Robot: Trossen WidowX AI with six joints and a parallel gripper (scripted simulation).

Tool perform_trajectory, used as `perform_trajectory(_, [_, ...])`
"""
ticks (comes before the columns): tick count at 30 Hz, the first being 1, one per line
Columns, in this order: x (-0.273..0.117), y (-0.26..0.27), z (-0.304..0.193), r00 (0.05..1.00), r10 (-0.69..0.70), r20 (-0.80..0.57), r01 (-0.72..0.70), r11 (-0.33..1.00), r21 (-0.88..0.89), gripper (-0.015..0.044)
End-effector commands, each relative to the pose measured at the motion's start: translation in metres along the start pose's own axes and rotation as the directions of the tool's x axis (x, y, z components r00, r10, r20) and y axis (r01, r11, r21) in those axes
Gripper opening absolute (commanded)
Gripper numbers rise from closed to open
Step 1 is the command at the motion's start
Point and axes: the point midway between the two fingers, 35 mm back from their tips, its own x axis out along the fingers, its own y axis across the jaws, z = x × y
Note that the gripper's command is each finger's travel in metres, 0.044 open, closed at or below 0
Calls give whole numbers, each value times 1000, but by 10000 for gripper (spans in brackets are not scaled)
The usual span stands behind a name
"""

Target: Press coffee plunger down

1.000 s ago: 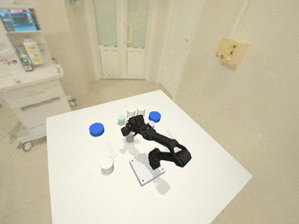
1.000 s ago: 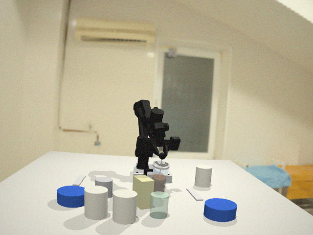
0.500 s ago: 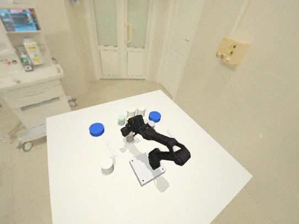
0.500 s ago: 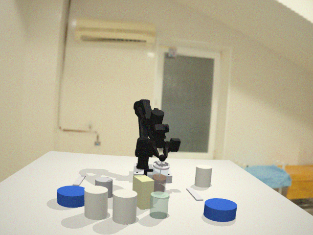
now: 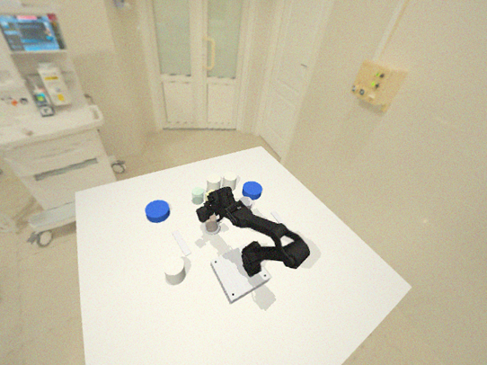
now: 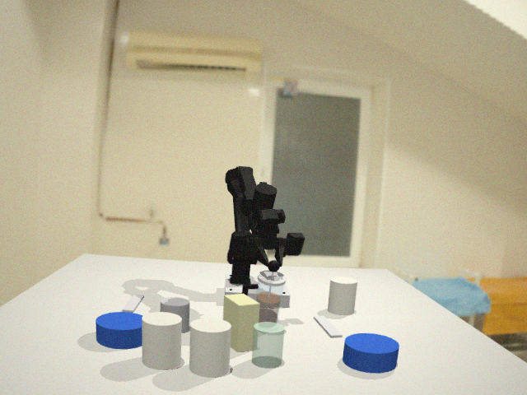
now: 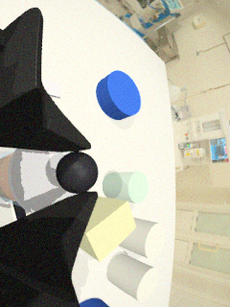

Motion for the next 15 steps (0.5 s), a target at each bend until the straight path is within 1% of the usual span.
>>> perform_trajectory(1, [3, 0, -5, 1000, 0, -23, 0, 1000, 5, 117])
perform_trajectory(2, [0, 0, 0, 1000, 0, 0, 0, 1000, 0, 117])
perform_trajectory(10, [0, 0, 0, 1000, 0, 0, 0, 1000, 0, 117])
perform_trajectory(15, [0, 0, 0, 1000, 0, 0, 0, 1000, 0, 248])
